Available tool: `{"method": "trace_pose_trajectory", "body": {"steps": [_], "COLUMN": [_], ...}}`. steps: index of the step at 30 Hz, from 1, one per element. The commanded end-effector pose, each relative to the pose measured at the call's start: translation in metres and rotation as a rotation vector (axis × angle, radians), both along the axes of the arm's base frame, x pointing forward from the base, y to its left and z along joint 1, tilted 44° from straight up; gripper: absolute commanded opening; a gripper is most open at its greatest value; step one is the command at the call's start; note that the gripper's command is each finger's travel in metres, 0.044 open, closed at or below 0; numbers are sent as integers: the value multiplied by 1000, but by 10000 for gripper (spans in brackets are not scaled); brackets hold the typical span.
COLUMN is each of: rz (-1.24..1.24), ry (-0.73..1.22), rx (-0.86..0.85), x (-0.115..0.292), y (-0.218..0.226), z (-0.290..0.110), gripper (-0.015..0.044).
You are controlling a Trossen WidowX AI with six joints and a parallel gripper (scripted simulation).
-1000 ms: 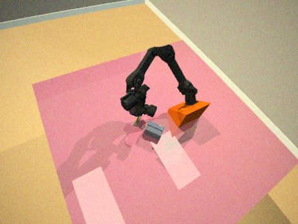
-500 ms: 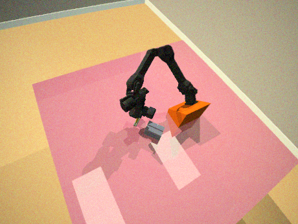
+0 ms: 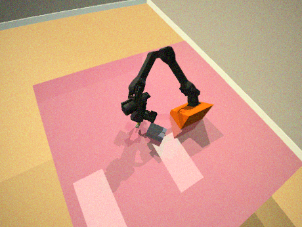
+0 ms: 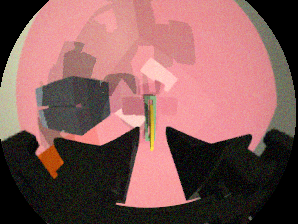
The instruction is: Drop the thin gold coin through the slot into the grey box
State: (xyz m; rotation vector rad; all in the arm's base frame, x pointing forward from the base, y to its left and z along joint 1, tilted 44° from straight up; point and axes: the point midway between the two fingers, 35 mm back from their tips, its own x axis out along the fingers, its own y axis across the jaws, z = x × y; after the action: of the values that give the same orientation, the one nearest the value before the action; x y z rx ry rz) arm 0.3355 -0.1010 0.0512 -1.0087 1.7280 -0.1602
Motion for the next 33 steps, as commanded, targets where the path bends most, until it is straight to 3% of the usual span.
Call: {"method": "trace_pose_trajectory", "body": {"steps": [1, 19, 25, 33], "rz": [3, 3, 3, 3], "ry": [9, 9, 9, 9], "rx": [-4, -7, -7, -7], "x": [-2, -6, -6, -6], "y": [-5, -25, -25, -25], "z": [-6, -25, -25, -25], "gripper": [161, 161, 3, 0]}}
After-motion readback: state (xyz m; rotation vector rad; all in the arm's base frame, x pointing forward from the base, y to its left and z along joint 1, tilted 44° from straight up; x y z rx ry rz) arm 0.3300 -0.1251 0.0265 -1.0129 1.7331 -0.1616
